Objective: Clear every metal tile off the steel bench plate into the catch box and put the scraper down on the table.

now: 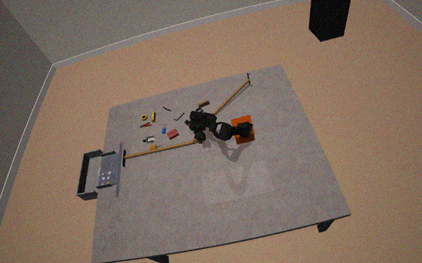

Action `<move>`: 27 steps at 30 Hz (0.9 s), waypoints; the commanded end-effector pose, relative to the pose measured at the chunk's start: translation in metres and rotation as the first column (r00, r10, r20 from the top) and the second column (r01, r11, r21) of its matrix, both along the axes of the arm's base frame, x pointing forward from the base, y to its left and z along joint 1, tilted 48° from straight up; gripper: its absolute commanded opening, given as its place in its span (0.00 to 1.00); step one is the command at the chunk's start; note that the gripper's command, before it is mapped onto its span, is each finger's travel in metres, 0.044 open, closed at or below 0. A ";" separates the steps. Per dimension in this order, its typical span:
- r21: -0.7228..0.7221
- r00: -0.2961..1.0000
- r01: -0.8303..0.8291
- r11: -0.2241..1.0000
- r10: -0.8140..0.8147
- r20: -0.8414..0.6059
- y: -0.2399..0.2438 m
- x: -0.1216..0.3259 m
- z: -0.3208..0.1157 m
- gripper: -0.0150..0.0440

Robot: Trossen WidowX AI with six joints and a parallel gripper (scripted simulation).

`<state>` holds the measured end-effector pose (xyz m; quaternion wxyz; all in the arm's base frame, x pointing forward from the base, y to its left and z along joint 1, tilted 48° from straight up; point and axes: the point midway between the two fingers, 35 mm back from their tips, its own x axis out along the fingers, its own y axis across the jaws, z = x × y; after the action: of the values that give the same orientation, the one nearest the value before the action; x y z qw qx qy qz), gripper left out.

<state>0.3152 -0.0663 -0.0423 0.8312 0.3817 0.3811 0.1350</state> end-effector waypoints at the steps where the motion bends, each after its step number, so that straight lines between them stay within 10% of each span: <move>1: -0.002 1.000 -0.002 1.000 0.002 0.002 0.000 0.000 0.000 0.47; 11: -0.001 1.000 -0.002 1.000 0.002 0.002 0.000 0.000 0.001 0.25; 27: -0.002 1.000 -0.003 1.000 0.003 -0.002 0.007 0.002 0.012 0.25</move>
<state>0.3151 -0.0612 -0.0354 0.8281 0.3842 0.3862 0.1324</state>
